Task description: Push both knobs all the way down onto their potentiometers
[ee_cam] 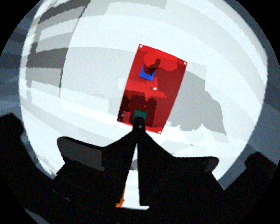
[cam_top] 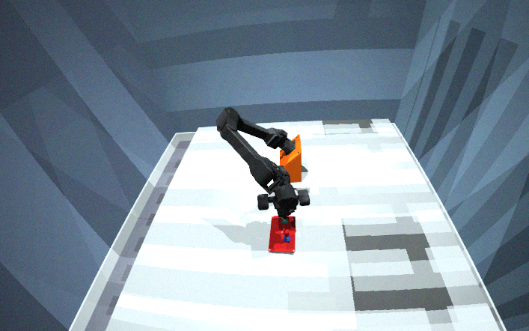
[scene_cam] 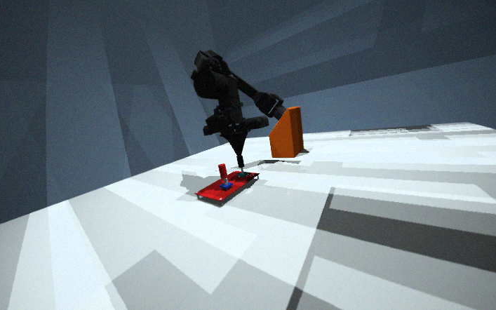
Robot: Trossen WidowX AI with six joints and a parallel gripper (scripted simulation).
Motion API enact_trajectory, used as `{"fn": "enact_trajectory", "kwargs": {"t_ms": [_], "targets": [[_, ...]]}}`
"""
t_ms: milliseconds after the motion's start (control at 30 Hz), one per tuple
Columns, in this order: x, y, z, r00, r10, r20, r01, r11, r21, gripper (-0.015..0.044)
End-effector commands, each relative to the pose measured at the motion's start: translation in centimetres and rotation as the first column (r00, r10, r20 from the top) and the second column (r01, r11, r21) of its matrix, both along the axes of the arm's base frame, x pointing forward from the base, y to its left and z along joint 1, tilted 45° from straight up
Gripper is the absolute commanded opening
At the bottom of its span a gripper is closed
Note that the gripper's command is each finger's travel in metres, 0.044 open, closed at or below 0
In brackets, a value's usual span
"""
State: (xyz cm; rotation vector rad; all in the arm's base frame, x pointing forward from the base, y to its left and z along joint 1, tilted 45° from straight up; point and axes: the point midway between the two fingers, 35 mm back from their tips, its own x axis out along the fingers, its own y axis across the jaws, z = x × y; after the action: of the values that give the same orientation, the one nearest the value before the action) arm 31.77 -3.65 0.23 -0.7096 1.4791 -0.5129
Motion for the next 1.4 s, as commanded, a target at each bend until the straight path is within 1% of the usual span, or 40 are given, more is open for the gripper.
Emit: {"fn": "enact_trajectory", "kwargs": {"t_ms": [0, 1367], "targets": [[0.12, -0.88, -0.65, 1.000, -0.017, 0.003, 0.017, 1.000, -0.002, 0.0000], [0.16, -1.56, -1.33, 1.000, -0.017, 0.003, 0.017, 1.000, -0.002, 0.0000]]}}
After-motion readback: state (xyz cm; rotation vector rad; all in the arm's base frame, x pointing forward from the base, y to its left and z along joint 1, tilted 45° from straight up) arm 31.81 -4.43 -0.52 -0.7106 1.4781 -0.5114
